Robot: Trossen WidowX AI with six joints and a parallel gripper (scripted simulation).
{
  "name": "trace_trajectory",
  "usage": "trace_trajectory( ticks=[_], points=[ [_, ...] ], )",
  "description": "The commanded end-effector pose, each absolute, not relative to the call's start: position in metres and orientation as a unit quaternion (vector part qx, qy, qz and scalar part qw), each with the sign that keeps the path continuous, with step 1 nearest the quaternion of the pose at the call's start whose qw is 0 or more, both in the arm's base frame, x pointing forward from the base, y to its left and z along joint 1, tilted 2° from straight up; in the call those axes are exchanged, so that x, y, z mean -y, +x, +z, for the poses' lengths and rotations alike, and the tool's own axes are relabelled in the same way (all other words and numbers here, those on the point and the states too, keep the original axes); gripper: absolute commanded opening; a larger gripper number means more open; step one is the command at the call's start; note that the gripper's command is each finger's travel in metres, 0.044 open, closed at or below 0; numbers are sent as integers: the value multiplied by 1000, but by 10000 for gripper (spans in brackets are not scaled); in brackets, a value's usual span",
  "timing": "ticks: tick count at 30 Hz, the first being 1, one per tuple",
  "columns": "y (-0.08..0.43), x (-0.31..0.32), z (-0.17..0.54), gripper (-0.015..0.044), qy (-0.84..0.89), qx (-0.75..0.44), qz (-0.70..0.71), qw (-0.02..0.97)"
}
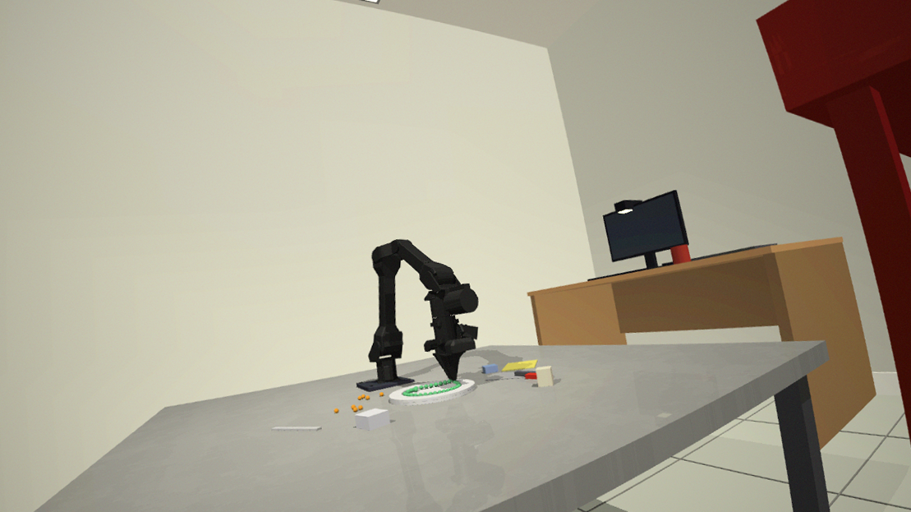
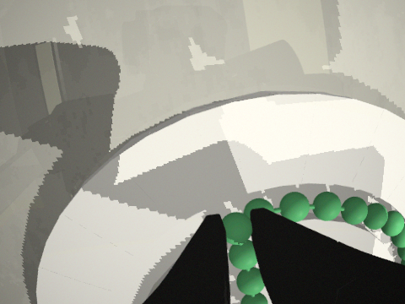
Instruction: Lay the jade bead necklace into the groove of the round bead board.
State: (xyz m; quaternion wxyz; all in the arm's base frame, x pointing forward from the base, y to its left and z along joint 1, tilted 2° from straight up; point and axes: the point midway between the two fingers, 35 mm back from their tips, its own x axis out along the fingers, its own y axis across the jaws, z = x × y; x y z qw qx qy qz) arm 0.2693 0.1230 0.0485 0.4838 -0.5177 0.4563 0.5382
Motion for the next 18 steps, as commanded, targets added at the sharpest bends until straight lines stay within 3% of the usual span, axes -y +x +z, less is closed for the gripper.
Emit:
trace_trajectory(
  ticks=[1,16,18],
  points=[
    [269,-123,49,26,-518,-456,538,484],
    [268,-122,53,420,-516,-459,537,484],
    [269,-123,51,440,-517,-458,538,483]
  ],
)
